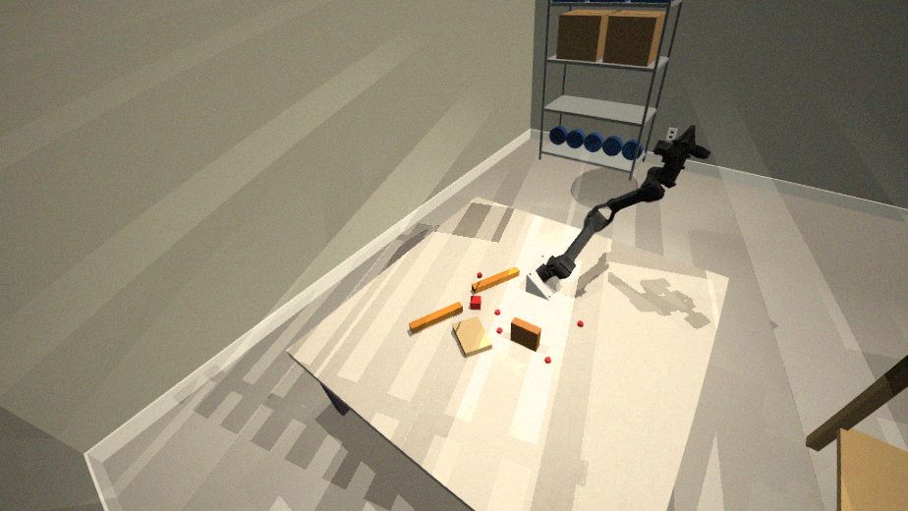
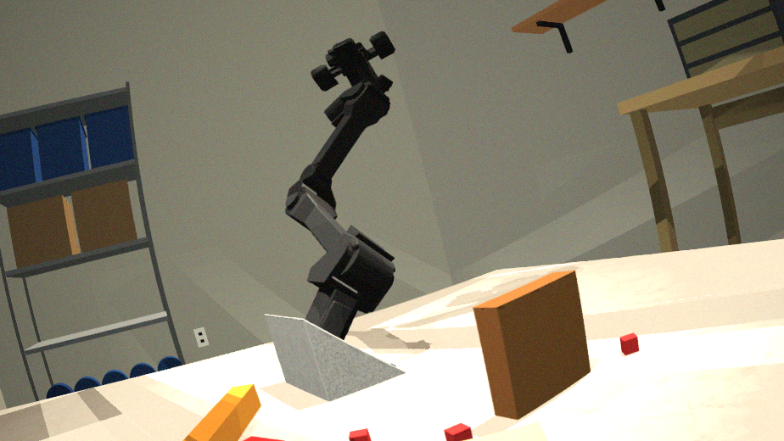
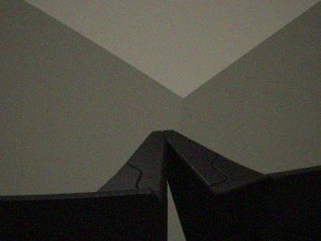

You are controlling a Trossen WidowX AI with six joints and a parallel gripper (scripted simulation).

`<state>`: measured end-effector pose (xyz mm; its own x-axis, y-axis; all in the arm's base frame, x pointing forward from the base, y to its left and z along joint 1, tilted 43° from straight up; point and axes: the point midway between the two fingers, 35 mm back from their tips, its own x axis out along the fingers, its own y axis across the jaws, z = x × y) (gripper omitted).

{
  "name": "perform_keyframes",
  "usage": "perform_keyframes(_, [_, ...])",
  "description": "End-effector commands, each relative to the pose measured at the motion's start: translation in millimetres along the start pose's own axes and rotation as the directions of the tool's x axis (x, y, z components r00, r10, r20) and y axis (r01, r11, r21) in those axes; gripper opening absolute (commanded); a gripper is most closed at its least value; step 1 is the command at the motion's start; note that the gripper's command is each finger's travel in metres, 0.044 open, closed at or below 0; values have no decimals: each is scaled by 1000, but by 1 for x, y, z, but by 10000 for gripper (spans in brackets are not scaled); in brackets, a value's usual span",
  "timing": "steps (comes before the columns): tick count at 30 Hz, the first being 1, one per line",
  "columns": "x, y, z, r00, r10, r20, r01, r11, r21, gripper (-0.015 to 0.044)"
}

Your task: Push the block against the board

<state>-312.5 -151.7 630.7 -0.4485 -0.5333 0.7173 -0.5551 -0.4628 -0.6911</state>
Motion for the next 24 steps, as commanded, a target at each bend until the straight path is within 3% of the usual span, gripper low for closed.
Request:
perform_keyframes(1, [-9, -38, 7, 996, -87, 7, 87, 995, -56, 0])
perform_keyframes(12, [-37, -126, 36, 948, -316, 46, 319, 927, -199, 0])
perform_keyframes(24, [-92, -224, 85, 795, -593, 131, 592, 709, -384, 0])
